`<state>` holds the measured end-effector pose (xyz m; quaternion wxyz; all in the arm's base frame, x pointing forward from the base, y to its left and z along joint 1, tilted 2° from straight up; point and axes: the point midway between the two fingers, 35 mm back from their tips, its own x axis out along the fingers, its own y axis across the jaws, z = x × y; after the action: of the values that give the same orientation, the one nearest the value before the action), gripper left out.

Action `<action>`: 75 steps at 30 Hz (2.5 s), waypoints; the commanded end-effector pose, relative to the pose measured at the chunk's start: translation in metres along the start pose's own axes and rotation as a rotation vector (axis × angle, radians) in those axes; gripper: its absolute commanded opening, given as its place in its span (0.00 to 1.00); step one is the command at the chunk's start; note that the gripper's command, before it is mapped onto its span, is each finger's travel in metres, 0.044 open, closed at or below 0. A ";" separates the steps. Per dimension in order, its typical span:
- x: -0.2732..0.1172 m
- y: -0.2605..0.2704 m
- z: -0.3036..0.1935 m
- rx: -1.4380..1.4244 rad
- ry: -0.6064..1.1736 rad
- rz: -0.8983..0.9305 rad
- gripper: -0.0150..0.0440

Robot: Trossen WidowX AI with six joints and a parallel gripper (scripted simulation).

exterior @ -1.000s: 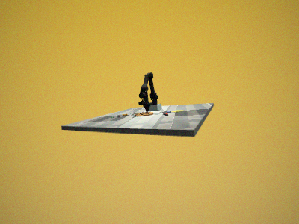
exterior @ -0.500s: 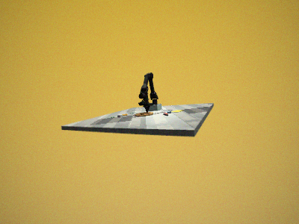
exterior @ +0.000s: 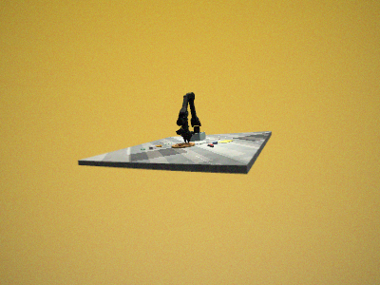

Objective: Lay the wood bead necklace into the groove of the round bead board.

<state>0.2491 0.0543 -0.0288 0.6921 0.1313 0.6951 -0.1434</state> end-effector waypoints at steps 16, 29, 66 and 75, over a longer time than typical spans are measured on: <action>-0.005 -0.001 -0.001 -0.005 0.004 -0.004 1.00; -0.015 0.000 0.002 -0.054 0.004 -0.004 0.87; 0.001 0.001 0.010 -0.176 0.003 -0.003 0.46; 0.000 0.002 0.011 -0.172 0.000 0.000 0.37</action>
<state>0.2599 0.0521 -0.0293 0.7007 0.0715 0.7049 -0.0832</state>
